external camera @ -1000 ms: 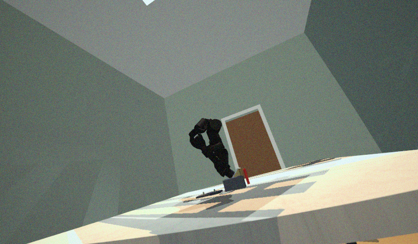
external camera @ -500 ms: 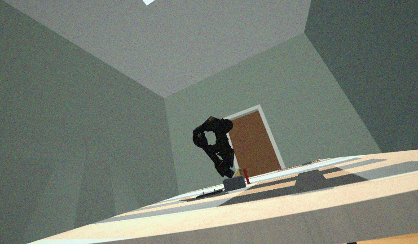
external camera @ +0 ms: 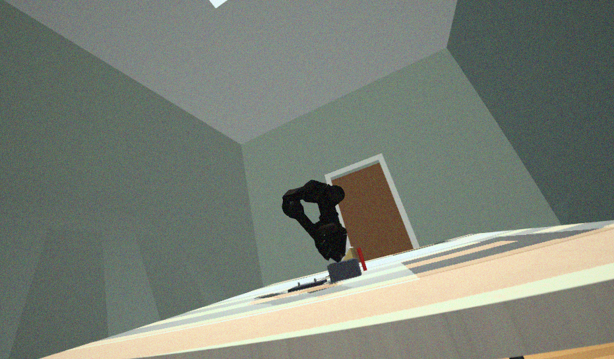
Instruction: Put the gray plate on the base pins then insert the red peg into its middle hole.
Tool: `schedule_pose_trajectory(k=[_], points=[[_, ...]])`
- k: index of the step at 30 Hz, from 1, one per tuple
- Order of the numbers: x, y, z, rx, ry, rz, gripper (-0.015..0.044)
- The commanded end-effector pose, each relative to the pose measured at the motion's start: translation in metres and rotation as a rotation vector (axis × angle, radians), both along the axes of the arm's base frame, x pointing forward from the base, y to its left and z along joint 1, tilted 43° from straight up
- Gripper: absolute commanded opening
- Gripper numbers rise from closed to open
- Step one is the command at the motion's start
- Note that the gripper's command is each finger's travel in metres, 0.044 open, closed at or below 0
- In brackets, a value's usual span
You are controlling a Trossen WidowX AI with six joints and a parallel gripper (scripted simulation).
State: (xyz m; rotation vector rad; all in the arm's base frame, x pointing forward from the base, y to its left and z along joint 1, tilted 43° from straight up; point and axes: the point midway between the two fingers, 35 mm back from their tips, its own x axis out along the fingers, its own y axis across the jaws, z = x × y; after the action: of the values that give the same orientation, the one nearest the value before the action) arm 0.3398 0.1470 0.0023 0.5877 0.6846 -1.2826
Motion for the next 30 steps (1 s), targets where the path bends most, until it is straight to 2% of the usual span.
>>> schedule_pose_trajectory(k=[1, 30], points=[[0.002, -0.006, -0.005, -0.005, 0.002, 0.002, 0.044], [0.008, -0.037, -0.039, -0.007, 0.001, 0.002, 0.044]])
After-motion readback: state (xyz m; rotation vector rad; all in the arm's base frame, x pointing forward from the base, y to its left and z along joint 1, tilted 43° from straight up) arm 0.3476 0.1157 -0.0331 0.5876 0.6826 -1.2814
